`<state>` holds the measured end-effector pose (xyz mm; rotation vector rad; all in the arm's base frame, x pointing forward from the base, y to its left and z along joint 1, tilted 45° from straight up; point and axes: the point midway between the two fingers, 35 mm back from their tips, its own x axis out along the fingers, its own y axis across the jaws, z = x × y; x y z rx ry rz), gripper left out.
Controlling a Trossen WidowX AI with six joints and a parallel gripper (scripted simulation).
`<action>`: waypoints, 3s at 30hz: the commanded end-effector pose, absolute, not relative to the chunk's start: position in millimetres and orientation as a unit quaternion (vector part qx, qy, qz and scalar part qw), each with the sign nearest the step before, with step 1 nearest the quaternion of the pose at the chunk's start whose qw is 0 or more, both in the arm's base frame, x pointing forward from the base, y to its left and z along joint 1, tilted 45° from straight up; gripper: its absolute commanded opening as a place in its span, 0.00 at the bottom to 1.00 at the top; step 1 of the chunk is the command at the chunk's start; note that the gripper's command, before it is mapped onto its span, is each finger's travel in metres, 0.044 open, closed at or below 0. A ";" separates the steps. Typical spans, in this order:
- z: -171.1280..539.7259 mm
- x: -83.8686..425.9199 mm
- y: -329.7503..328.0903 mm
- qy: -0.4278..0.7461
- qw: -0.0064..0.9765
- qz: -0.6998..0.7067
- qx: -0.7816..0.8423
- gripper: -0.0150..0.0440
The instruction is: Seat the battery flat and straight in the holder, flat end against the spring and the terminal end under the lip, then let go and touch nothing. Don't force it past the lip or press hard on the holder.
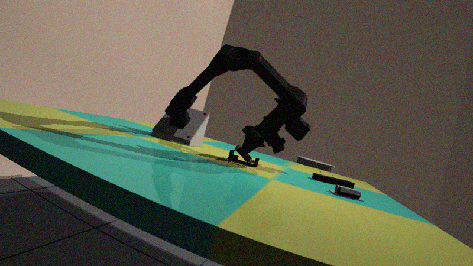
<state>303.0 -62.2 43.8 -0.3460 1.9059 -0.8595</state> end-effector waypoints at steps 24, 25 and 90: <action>42.8 315.7 -64.4 0.776 0.505 -0.348 -0.147 0.37; 42.7 315.7 -64.4 0.775 0.507 -0.347 -0.147 0.37; 35.4 307.2 -68.4 0.693 0.625 -0.306 -0.191 0.37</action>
